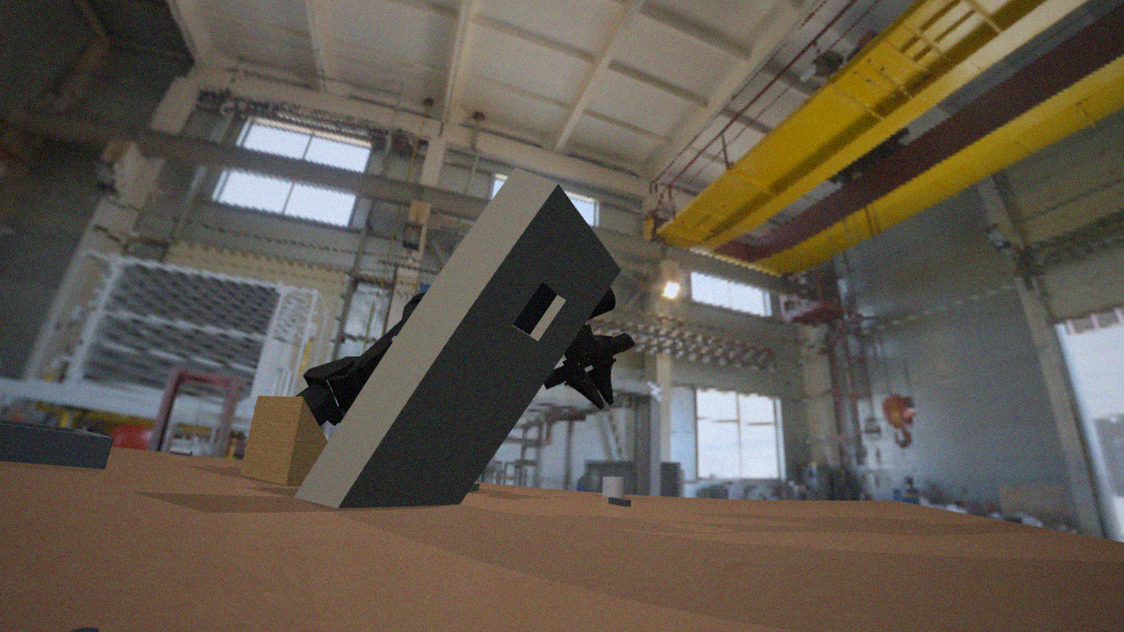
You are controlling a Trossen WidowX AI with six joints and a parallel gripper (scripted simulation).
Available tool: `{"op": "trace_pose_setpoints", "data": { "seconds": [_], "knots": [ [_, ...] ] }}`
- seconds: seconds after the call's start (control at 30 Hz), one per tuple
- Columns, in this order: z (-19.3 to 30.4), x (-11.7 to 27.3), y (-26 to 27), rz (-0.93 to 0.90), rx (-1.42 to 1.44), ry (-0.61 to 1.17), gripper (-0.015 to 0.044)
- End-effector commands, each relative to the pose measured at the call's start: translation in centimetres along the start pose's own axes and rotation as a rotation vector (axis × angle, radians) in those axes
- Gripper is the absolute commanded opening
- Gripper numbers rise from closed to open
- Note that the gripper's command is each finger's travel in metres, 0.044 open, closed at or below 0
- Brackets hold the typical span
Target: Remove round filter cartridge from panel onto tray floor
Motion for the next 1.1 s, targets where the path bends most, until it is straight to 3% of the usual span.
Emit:
{"op": "trace_pose_setpoints", "data": {
  "seconds": [0.0,0.57,1.07],
  "knots": [
    [2.8,4.1,-4.2,0.147,0.143,-0.012,0.0091],
    [14.2,16.5,-10.3,0.542,0.584,0.092,0.0091],
    [24.5,21.0,-10.7,0.628,0.900,0.222,0.0091]
  ]
}}
Point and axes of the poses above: the point midway between the two fingers, 35 mm back from their tips, its own x axis back along the fingers, its own y axis across the jaws, z = x × y, the point moved 9 cm from there along x, back along the fingers, and after that the axes turned 13 degrees about -x, right-handed, at the moved point
